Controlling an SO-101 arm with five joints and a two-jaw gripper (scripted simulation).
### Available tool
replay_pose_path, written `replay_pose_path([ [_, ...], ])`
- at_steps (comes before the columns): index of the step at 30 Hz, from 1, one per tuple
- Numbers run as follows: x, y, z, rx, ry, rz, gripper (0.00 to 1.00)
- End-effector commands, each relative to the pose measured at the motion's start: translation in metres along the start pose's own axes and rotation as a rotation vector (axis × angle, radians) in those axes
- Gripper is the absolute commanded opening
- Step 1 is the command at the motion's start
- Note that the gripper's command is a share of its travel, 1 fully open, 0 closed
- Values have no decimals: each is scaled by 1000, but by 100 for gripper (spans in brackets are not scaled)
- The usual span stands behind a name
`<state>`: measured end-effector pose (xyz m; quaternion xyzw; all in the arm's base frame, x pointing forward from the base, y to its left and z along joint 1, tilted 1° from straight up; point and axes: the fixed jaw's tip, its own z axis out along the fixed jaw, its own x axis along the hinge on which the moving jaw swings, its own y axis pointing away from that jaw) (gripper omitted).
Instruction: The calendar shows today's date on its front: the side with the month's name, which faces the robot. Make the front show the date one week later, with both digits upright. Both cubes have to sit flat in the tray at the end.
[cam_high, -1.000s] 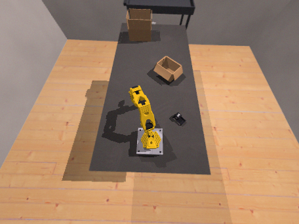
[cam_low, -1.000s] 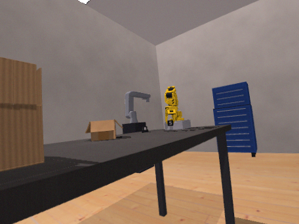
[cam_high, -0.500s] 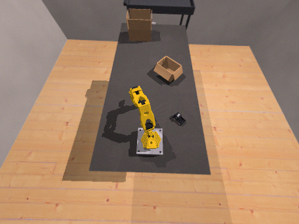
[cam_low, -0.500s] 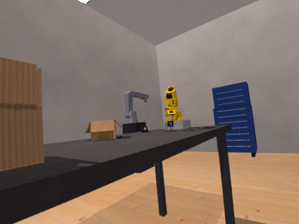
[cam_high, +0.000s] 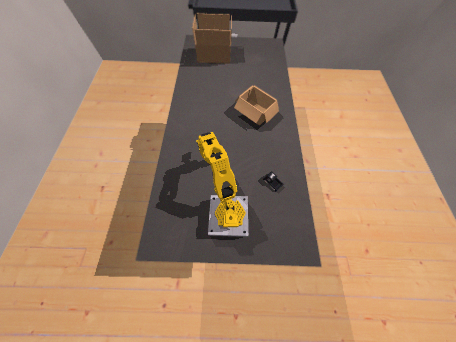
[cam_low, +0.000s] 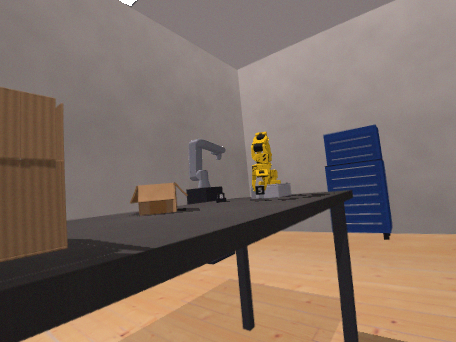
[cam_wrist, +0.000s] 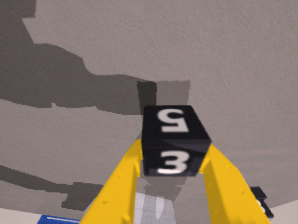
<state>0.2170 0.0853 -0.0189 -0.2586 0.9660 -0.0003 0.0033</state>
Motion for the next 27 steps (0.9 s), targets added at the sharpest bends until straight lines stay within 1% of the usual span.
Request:
replay_pose_path([
  [1,4,3,4,-5,20,3,0],
  [11,4,3,10,-5,20,3,0],
  [20,4,3,11,-5,20,3,0],
  [27,4,3,16,-5,20,3,0],
])
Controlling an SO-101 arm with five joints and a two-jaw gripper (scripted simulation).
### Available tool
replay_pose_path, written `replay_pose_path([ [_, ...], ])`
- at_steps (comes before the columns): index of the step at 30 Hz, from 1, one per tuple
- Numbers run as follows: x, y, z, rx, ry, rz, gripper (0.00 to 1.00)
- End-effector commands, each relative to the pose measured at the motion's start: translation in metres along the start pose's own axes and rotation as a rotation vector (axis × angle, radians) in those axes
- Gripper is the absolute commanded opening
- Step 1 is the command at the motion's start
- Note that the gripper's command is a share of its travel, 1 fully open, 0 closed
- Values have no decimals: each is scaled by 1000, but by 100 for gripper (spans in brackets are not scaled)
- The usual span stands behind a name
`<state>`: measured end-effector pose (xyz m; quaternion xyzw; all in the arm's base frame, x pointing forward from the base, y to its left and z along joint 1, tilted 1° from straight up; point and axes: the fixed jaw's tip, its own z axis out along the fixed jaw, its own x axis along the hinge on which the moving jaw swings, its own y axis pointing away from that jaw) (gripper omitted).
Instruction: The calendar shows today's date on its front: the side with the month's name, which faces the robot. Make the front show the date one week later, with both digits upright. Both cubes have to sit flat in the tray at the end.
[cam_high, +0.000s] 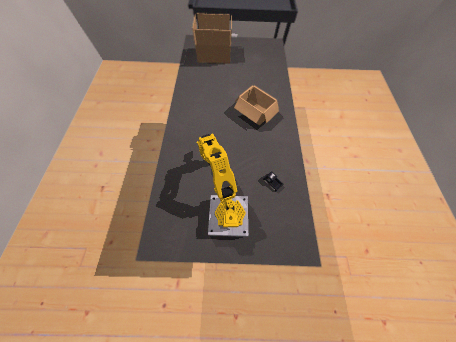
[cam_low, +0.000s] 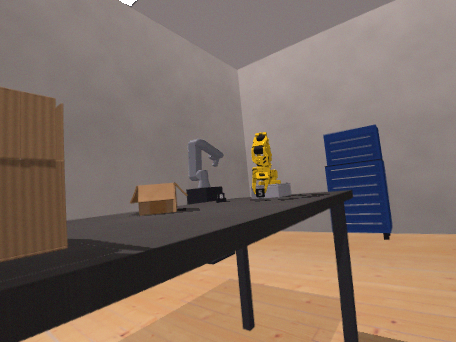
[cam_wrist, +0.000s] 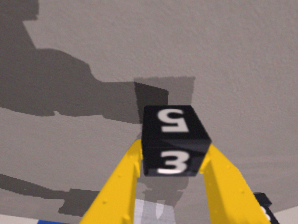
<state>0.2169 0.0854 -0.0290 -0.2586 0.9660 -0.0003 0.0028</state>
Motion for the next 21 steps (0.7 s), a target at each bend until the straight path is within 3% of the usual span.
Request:
replay_pose_path([
  [1,4,3,6,-4,19,3,0],
  [21,4,3,12,-4,19,3,0],
])
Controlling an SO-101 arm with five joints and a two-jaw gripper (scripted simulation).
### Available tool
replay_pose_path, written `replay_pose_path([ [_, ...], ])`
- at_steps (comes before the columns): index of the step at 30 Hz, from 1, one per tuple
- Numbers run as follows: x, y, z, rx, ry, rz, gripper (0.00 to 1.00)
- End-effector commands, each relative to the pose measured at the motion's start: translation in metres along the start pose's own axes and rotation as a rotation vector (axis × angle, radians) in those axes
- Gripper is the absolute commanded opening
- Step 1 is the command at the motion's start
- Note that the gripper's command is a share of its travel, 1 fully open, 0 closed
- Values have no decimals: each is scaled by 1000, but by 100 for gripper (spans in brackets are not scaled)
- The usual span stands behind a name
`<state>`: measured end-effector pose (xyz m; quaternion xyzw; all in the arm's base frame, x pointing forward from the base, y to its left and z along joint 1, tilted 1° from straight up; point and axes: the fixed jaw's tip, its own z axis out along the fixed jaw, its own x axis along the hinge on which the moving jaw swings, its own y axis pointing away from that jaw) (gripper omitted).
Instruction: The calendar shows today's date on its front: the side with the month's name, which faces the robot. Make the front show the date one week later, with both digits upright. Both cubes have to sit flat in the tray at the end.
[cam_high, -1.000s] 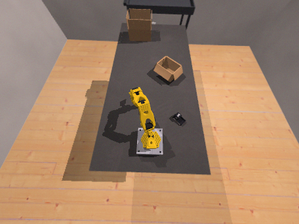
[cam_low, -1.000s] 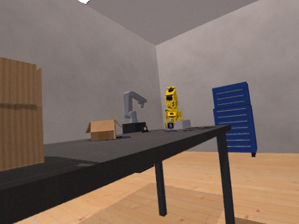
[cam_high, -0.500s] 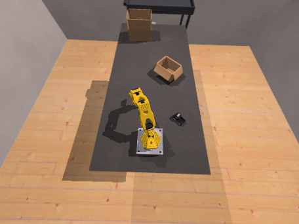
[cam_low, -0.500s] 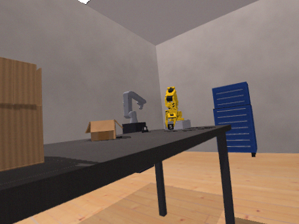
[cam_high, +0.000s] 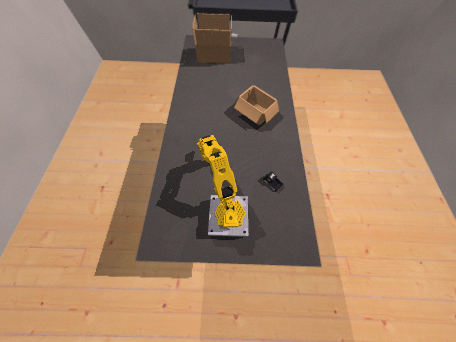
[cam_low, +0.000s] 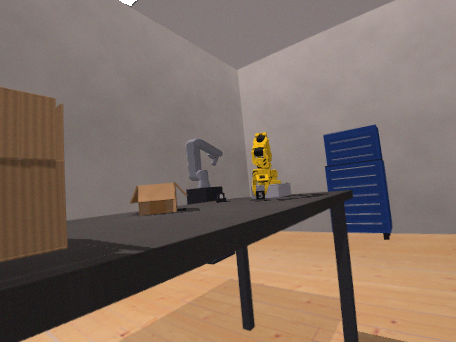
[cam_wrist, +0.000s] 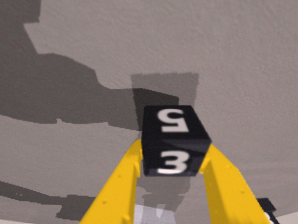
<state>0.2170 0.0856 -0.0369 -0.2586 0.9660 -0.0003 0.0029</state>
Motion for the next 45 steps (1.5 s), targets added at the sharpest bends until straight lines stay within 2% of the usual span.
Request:
replay_pose_path([
  [1,4,3,4,-4,19,3,0],
  [21,4,3,8,-4,19,3,0],
  [31,4,3,8,-4,19,3,17],
  [45,4,3,8,-4,19,3,21],
])
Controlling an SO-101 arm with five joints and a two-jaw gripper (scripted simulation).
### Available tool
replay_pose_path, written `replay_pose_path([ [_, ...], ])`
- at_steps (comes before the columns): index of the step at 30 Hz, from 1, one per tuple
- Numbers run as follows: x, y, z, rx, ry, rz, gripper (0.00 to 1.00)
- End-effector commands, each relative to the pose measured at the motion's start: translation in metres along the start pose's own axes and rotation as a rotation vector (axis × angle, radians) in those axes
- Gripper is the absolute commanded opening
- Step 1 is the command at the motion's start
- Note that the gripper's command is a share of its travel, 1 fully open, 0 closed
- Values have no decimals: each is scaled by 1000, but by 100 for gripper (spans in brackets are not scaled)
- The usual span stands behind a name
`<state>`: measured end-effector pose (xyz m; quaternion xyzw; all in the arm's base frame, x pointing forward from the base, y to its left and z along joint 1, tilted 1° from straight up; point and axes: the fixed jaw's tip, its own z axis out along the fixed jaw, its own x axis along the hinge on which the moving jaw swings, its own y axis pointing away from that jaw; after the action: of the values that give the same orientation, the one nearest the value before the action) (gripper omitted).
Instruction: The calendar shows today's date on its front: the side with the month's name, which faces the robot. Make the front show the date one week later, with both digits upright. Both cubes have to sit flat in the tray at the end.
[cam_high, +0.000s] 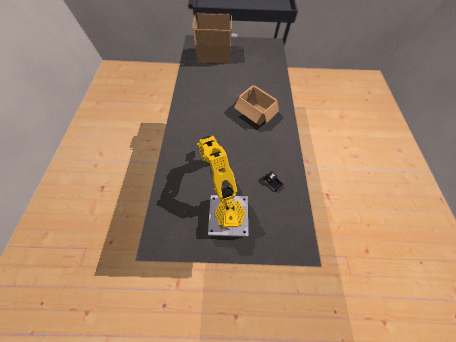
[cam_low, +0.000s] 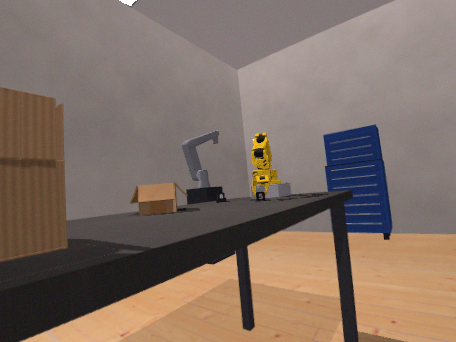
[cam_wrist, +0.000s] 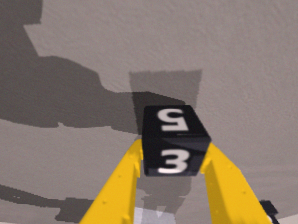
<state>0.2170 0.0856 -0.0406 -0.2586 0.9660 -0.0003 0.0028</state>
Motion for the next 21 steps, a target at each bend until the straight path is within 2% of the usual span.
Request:
replay_pose_path([
  [1,4,3,4,-4,19,3,22],
  [15,4,3,4,-4,19,3,34],
  [21,4,3,4,-4,19,3,36],
])
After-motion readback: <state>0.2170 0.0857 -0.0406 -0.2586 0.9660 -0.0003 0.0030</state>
